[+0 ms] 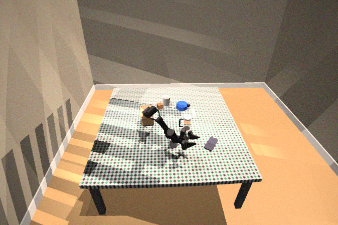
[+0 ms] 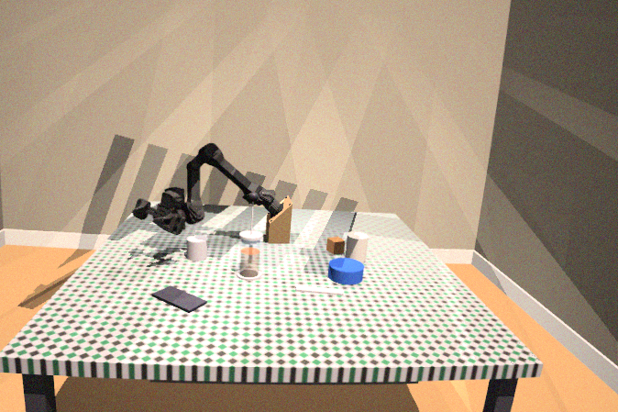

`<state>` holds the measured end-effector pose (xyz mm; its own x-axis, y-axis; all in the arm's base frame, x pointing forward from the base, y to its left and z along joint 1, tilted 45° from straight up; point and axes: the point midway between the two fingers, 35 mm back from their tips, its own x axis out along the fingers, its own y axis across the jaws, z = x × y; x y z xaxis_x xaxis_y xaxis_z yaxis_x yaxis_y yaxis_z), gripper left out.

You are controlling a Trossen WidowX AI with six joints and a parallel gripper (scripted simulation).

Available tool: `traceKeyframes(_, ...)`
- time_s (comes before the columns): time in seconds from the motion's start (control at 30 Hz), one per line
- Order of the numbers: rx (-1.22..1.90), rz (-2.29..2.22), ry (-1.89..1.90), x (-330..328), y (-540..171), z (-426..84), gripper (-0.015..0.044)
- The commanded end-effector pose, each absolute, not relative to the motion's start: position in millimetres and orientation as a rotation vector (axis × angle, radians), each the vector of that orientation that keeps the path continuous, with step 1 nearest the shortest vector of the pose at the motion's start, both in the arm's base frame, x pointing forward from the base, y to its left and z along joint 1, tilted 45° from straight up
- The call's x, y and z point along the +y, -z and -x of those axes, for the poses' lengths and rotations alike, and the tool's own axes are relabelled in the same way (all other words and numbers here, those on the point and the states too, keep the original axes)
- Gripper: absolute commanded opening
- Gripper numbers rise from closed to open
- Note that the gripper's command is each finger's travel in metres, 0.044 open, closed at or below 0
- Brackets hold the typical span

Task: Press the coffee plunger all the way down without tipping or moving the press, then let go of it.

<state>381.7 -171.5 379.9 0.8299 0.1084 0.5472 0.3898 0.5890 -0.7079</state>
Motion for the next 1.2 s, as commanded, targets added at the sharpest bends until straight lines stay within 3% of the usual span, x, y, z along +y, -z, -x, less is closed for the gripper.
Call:
traceKeyframes(0.0, -0.589, 0.935, 0.175, -171, -380, -383, 0.0426)
traceKeyframes(0.2, -0.538, 0.75, 0.157, -142, -377, -410, 0.044)
traceKeyframes(0.4, -0.355, 0.44, 0.126, -69, -354, -451, 0.044)
traceKeyframes(0.6, -0.135, 0.255, 0.088, 9, -320, -458, 0.044)
traceKeyframes(0.83, 0.118, 0.239, 0.118, 91, -277, -425, 0.044)
traceKeyframes(1.17, 0.307, 0.492, 0.202, 162, -246, -321, 0.044)
